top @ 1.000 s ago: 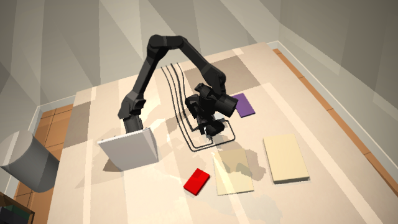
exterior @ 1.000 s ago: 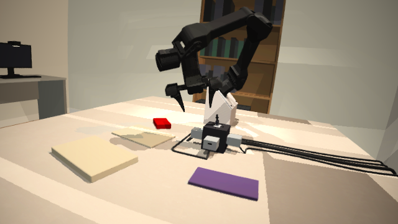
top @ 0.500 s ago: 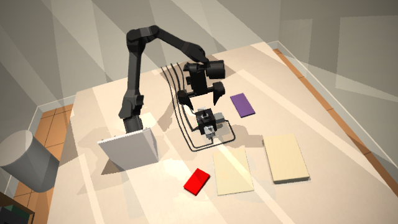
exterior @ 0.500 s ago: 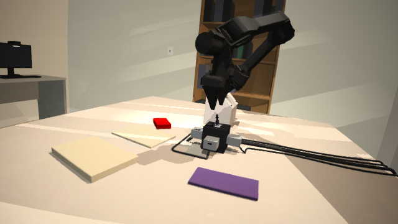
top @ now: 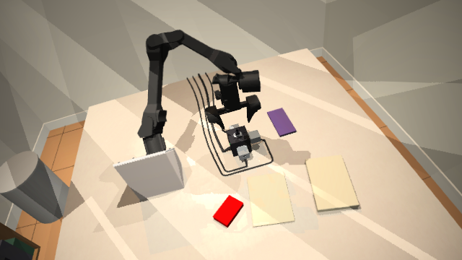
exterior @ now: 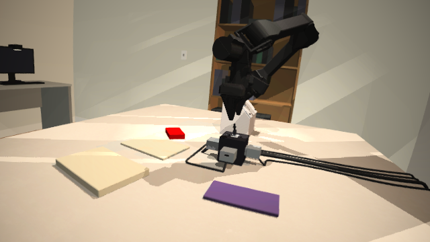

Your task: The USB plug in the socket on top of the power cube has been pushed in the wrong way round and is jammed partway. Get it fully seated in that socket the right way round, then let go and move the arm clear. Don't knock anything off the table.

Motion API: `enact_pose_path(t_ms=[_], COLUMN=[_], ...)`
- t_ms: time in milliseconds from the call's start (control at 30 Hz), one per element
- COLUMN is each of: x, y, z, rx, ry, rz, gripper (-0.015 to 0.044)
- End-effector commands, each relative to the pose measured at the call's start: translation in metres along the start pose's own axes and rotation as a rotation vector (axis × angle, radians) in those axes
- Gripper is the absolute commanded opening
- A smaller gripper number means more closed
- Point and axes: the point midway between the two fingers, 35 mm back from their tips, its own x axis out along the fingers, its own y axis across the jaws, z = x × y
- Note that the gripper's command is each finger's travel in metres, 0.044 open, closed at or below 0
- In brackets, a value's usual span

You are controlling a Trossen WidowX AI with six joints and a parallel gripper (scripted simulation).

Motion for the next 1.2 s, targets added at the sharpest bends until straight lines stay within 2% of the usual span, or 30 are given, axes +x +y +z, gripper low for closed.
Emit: enact_pose_path(t_ms=[0,833,1167], x=[0.005,0.026,0.024], y=[0.002,0.001,0.0], z=[0.0,0.001,0.001], rx=[0.007,0.007,-0.002], ry=[-0.006,-0.007,-0.001], rz=[0.001,0.001,0.0], gripper=[0.044,0.044,0.0178])
